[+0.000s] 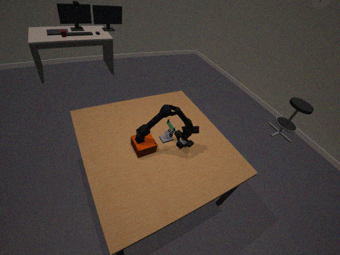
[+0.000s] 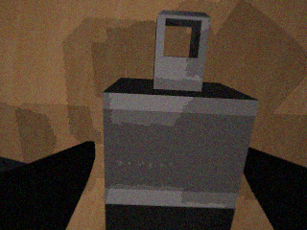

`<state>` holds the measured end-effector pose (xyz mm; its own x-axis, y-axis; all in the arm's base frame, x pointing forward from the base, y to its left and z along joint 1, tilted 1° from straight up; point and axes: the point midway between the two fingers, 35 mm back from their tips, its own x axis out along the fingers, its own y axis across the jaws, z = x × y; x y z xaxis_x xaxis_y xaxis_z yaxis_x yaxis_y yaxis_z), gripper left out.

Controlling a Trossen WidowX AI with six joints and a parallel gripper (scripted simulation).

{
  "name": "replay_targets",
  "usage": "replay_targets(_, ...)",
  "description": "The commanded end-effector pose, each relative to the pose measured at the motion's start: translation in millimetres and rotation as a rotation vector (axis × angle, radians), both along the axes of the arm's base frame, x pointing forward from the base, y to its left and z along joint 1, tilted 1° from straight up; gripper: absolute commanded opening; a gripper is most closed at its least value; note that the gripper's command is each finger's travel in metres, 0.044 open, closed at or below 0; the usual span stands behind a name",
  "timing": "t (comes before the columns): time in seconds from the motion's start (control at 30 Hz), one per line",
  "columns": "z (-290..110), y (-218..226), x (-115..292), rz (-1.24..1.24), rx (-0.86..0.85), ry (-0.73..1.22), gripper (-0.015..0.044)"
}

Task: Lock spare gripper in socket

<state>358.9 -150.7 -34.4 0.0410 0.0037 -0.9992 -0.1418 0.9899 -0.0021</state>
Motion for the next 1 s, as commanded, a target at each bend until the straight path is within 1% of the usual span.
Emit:
replay_targets(0.0,9,0,0,0.0,0.0,-0.001,0.044)
replay_targets(0.8,51,3,-10,-0.002,0.016,0.038,0.044)
replay_targets(0.83,42,3,-10,-0.002,0.017,0.041,0.044)
replay_targets(0.97,42,3,-10,-0.002,0.017,0.041,0.044)
